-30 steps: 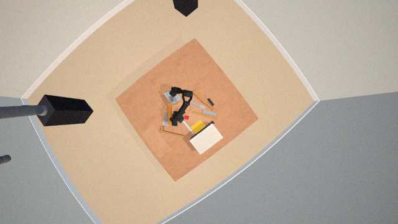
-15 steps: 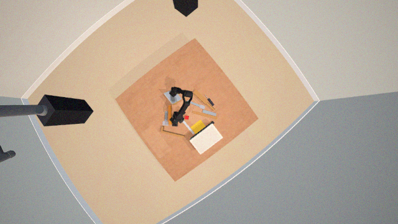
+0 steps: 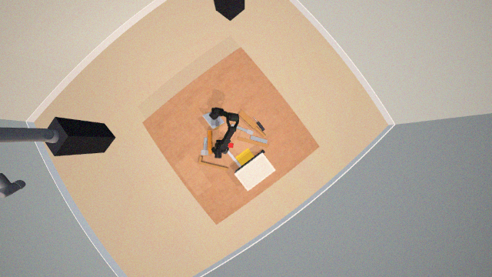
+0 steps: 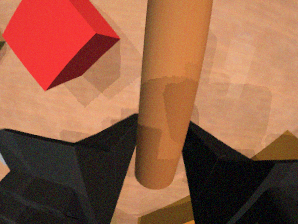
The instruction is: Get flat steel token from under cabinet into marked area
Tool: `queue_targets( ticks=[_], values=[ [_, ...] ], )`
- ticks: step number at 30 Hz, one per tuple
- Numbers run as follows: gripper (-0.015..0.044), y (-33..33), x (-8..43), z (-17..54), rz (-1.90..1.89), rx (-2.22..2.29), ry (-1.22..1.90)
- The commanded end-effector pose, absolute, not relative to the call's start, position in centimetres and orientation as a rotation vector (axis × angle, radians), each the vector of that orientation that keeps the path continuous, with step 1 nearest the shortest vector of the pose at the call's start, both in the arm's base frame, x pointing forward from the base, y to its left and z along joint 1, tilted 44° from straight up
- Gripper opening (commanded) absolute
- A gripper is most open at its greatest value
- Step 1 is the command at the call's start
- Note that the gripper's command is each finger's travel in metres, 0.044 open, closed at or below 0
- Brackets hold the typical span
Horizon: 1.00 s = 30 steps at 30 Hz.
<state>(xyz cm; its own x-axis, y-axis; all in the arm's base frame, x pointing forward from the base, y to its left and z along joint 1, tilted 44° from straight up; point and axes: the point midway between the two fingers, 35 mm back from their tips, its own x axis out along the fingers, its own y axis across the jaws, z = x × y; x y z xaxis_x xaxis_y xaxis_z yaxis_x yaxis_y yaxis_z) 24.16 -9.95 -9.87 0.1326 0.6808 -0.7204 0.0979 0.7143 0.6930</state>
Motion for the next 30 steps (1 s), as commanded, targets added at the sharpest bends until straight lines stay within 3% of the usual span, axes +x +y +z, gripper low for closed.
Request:
queue_targets(
  ticks=[1, 30],
  values=[
    [0.0, -10.1, 24.8, -9.9, 0.475, 0.696, 1.397],
    [0.0, -10.7, 28.3, -9.8, 0.476, 0.695, 1.395]
  ],
)
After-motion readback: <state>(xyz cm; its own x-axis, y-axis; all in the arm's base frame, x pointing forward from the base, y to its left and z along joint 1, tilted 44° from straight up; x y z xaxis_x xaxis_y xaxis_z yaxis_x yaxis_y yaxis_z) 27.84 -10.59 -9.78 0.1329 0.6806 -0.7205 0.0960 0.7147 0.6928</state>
